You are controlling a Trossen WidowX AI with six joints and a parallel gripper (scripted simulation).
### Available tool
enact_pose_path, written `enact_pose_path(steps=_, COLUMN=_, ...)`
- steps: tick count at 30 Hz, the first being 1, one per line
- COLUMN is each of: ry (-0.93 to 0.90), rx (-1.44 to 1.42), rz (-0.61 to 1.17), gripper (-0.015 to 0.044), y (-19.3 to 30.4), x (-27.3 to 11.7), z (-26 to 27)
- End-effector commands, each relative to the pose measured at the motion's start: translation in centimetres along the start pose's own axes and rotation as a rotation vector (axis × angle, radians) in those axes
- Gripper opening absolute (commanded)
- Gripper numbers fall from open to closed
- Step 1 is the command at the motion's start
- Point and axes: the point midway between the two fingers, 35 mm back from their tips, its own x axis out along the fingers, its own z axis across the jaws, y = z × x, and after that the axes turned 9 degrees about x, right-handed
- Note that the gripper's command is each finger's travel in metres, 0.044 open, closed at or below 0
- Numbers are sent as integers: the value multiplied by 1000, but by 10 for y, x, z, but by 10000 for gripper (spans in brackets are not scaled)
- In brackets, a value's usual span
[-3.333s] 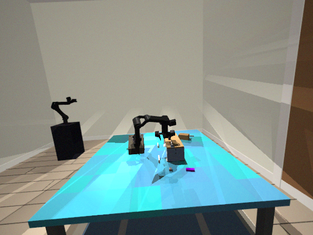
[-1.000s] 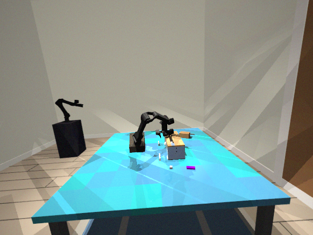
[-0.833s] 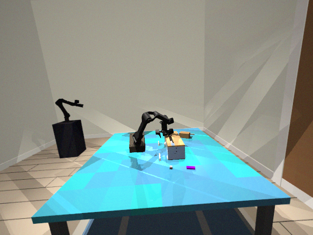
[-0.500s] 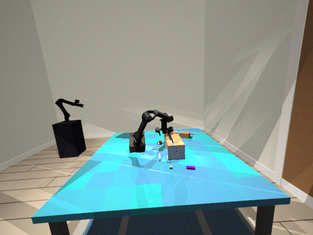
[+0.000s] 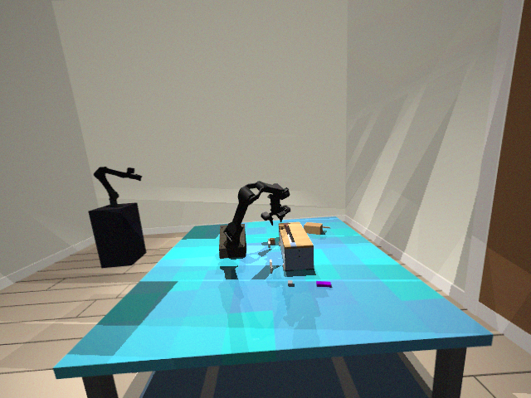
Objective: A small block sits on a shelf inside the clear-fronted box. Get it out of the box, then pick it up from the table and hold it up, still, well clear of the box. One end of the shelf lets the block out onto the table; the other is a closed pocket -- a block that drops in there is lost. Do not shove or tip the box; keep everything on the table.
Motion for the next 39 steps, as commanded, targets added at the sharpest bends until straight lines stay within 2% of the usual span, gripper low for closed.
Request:
enact_pose_path(steps=1, ry=-11, rx=-375, rz=-45, gripper=285, y=6, x=0, z=-2)
enact_pose_path(steps=12, ry=57, rx=-1558, rz=-183, gripper=285, y=22, x=1, z=-6)
enact_pose_path(steps=22, ry=256, rx=-2547, rz=-285, gripper=285, y=35, x=1, z=-10)
enact_pose_path(steps=31, ry=513, rx=-3216, rz=-307, gripper=285, y=44, x=0, z=-13)
enact_pose_path(steps=39, ry=868, rx=-3772, rz=-242, gripper=285, y=52, x=-1, z=-15)
